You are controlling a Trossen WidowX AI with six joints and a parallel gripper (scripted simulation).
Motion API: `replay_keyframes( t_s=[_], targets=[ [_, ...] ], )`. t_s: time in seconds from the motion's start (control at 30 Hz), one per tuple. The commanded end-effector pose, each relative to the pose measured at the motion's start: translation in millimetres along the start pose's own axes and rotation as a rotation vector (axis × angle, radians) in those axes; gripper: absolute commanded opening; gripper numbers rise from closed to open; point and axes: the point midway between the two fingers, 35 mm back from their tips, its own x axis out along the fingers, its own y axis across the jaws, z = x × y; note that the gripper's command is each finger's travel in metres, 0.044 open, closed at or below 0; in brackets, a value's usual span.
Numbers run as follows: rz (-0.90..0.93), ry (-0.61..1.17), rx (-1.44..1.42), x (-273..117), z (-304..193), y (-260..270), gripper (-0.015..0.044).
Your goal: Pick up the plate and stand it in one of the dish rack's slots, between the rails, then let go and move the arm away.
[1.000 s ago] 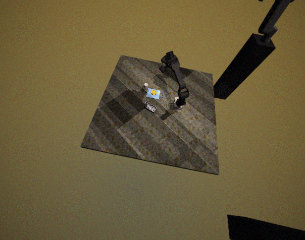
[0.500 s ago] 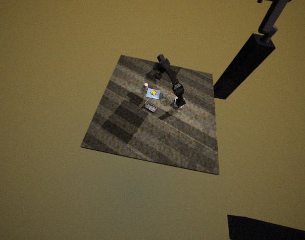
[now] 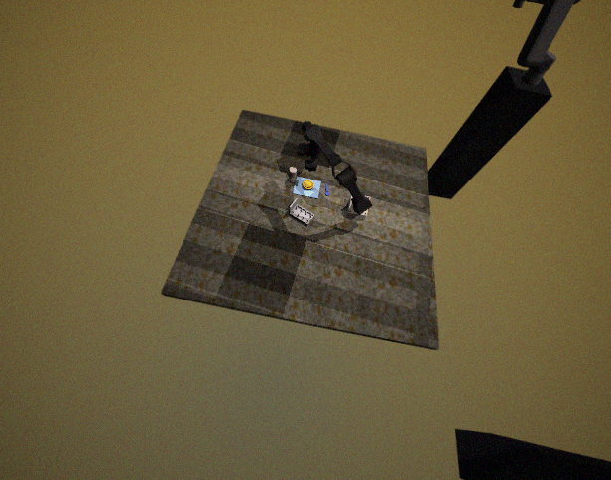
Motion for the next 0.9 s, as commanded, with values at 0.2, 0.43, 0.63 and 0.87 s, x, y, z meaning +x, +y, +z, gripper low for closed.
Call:
replay_keyframes(
  t_s=[0.2,0.43,0.63,0.87],
  targets=[
    [0.052,0.023,-0.029,47,4,3,0.04],
    [0.055,0.022,-0.031,126,-7,2,0.04],
    [0.055,0.022,-0.031,127,-6,2,0.04],
    [0.055,0.022,-0.031,138,-6,3,0.04]
  ],
)
